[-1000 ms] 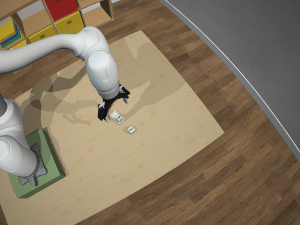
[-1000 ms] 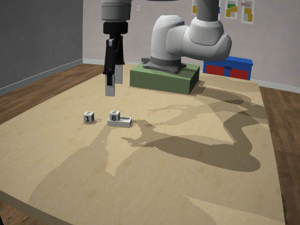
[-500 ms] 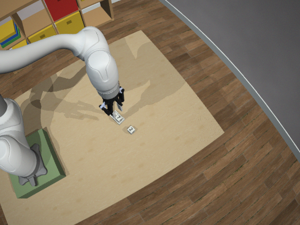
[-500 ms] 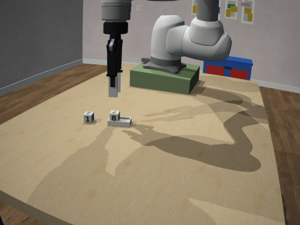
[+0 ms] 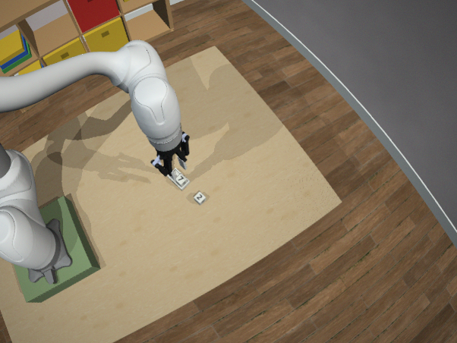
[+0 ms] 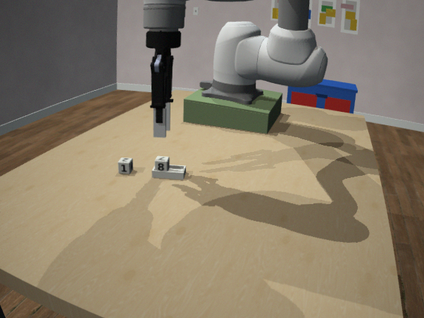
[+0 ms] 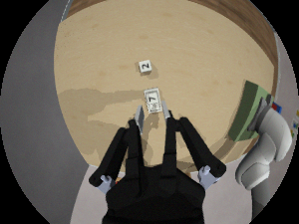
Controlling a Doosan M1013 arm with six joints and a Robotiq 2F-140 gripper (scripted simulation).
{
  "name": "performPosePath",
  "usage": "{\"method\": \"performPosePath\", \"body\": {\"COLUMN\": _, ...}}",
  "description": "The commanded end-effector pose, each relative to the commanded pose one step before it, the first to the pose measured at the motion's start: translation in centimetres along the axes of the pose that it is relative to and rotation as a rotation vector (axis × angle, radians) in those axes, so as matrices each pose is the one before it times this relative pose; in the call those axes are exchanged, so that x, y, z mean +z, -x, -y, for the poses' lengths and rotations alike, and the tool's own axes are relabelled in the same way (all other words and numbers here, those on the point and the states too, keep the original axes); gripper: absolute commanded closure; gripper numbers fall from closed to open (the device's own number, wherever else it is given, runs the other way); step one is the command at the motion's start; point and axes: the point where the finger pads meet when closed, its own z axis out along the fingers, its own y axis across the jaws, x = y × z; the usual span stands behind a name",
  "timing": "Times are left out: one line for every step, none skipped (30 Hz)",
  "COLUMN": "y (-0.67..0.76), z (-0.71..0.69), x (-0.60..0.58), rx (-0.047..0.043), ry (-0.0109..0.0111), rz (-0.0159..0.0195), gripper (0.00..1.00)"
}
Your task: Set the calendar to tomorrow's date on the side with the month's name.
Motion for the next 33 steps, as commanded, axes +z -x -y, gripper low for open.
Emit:
{"method": "performPosePath", "body": {"y": 0.003, "z": 0.001, "x": -0.009, "rx": -0.00002, "ry": -0.00015, "rz": 0.00016, "gripper": 0.72}}
{"method": "performPosePath", "body": {"y": 0.000, "z": 0.000, "x": 0.000, "rx": 0.00000, "ry": 0.00000, "rz": 0.00000, "gripper": 0.72}}
{"method": "performPosePath", "body": {"y": 0.000, "z": 0.000, "x": 0.002, "rx": 0.00000, "ry": 0.00000, "rz": 0.00000, "gripper": 0.72}}
{"method": "performPosePath", "body": {"y": 0.000, "z": 0.000, "x": 0.004, "rx": 0.00000, "ry": 0.00000, "rz": 0.00000, "gripper": 0.72}}
{"method": "performPosePath", "body": {"y": 0.000, "z": 0.000, "x": 0.008, "rx": 0.00000, "ry": 0.00000, "rz": 0.00000, "gripper": 0.72}}
{"method": "performPosePath", "body": {"y": 0.000, "z": 0.000, "x": 0.013, "rx": 0.00000, "ry": 0.00000, "rz": 0.00000, "gripper": 0.72}}
{"method": "performPosePath", "body": {"y": 0.000, "z": 0.000, "x": 0.019, "rx": 0.00000, "ry": 0.00000, "rz": 0.00000, "gripper": 0.72}}
{"method": "performPosePath", "body": {"y": 0.000, "z": 0.000, "x": 0.026, "rx": 0.00000, "ry": 0.00000, "rz": 0.00000, "gripper": 0.72}}
{"method": "performPosePath", "body": {"y": 0.000, "z": 0.000, "x": 0.033, "rx": 0.00000, "ry": 0.00000, "rz": 0.00000, "gripper": 0.72}}
{"method": "performPosePath", "body": {"y": 0.000, "z": 0.000, "x": 0.041, "rx": 0.00000, "ry": 0.00000, "rz": 0.00000, "gripper": 0.72}}
{"method": "performPosePath", "body": {"y": 0.000, "z": 0.000, "x": 0.049, "rx": 0.00000, "ry": 0.00001, "rz": 0.00000, "gripper": 0.72}}
{"method": "performPosePath", "body": {"y": 0.000, "z": 0.000, "x": 0.057, "rx": 0.00000, "ry": 0.00001, "rz": 0.00000, "gripper": 0.72}}
{"method": "performPosePath", "body": {"y": 0.000, "z": 0.000, "x": 0.066, "rx": 0.00000, "ry": 0.00001, "rz": 0.00000, "gripper": 0.72}}
{"method": "performPosePath", "body": {"y": 0.000, "z": 0.000, "x": 0.075, "rx": 0.00000, "ry": 0.00001, "rz": -0.00001, "gripper": 0.72}}
{"method": "performPosePath", "body": {"y": 0.000, "z": 0.000, "x": 0.083, "rx": 0.00001, "ry": 0.00001, "rz": -0.00001, "gripper": 0.72}}
{"method": "performPosePath", "body": {"y": 0.000, "z": 0.000, "x": 0.000, "rx": 0.00000, "ry": 0.00000, "rz": 0.00000, "gripper": 0.72}}
{"method": "performPosePath", "body": {"y": 0.000, "z": 0.000, "x": 0.000, "rx": 0.00000, "ry": 0.00000, "rz": 0.00000, "gripper": 0.72}}
{"method": "performPosePath", "body": {"y": 0.000, "z": 0.001, "x": 0.091, "rx": 0.00000, "ry": 0.00000, "rz": 0.00000, "gripper": 0.72}}
{"method": "performPosePath", "body": {"y": 0.000, "z": 0.000, "x": 0.100, "rx": 0.00000, "ry": 0.00000, "rz": 0.00000, "gripper": 0.72}}
{"method": "performPosePath", "body": {"y": 0.000, "z": 0.000, "x": 0.108, "rx": 0.00000, "ry": 0.00000, "rz": 0.00000, "gripper": 0.72}}
{"method": "performPosePath", "body": {"y": 0.000, "z": 0.000, "x": 0.116, "rx": 0.00000, "ry": 0.00000, "rz": 0.00000, "gripper": 0.72}}
{"method": "performPosePath", "body": {"y": 0.000, "z": 0.000, "x": 0.123, "rx": 0.00000, "ry": 0.00000, "rz": 0.00000, "gripper": 0.72}}
{"method": "performPosePath", "body": {"y": 0.000, "z": 0.001, "x": 0.129, "rx": 0.00000, "ry": 0.00000, "rz": 0.00000, "gripper": 0.72}}
{"method": "performPosePath", "body": {"y": 0.000, "z": 0.000, "x": 0.136, "rx": 0.00000, "ry": 0.00000, "rz": 0.00000, "gripper": 0.72}}
{"method": "performPosePath", "body": {"y": 0.000, "z": 0.000, "x": 0.142, "rx": 0.00000, "ry": 0.00000, "rz": 0.00000, "gripper": 0.72}}
{"method": "performPosePath", "body": {"y": 0.000, "z": 0.001, "x": 0.146, "rx": 0.00000, "ry": 0.00000, "rz": 0.00000, "gripper": 0.72}}
{"method": "performPosePath", "body": {"y": 0.000, "z": 0.000, "x": 0.151, "rx": 0.00000, "ry": 0.00000, "rz": 0.00000, "gripper": 0.72}}
{"method": "performPosePath", "body": {"y": 0.000, "z": 0.000, "x": 0.155, "rx": 0.00000, "ry": 0.00000, "rz": 0.00000, "gripper": 0.72}}
{"method": "performPosePath", "body": {"y": 0.000, "z": 0.001, "x": 0.157, "rx": 0.00000, "ry": 0.00000, "rz": 0.00000, "gripper": 0.72}}
{"method": "performPosePath", "body": {"y": 0.000, "z": 0.000, "x": 0.160, "rx": 0.00000, "ry": 0.00000, "rz": 0.00000, "gripper": 0.72}}
{"method": "performPosePath", "body": {"y": 0.000, "z": 0.000, "x": 0.162, "rx": 0.00000, "ry": 0.00000, "rz": 0.00000, "gripper": 0.72}}
{"method": "performPosePath", "body": {"y": 0.000, "z": 0.001, "x": 0.162, "rx": 0.00000, "ry": 0.00000, "rz": 0.00000, "gripper": 0.72}}
{"method": "performPosePath", "body": {"y": 0.000, "z": 0.000, "x": 0.000, "rx": 0.00000, "ry": 0.00000, "rz": 0.00000, "gripper": 0.72}}
